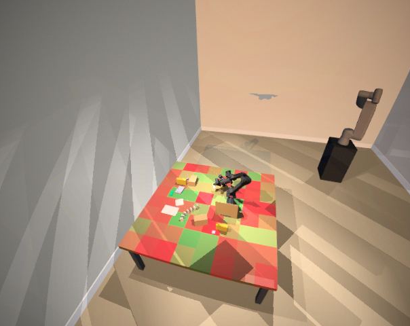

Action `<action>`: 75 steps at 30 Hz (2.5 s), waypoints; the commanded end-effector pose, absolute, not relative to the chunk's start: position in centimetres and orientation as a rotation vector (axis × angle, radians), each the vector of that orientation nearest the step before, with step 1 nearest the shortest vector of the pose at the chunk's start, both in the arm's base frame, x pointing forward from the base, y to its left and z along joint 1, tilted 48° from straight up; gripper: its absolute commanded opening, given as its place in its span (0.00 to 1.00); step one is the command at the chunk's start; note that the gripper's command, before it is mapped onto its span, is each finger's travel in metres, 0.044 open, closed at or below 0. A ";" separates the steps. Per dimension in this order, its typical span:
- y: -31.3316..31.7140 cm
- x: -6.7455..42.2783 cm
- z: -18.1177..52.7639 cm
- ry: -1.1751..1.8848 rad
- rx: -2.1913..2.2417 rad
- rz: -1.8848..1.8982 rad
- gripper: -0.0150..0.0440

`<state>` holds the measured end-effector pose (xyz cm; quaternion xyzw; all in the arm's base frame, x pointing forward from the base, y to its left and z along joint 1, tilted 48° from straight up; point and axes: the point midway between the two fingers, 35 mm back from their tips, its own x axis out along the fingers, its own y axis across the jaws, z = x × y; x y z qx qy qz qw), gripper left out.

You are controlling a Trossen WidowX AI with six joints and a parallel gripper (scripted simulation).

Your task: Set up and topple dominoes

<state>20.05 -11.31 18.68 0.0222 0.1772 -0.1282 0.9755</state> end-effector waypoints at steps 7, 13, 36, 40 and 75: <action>-11.2 19.2 19.6 0.210 -0.130 -0.221 0.29; -11.0 18.5 20.0 0.134 -0.258 -0.203 0.29; -8.8 15.9 19.0 -0.003 -0.822 -0.127 0.29; -8.8 15.9 19.0 -0.003 -0.827 -0.126 0.29; -10.6 16.3 18.3 0.011 -0.826 -0.117 0.29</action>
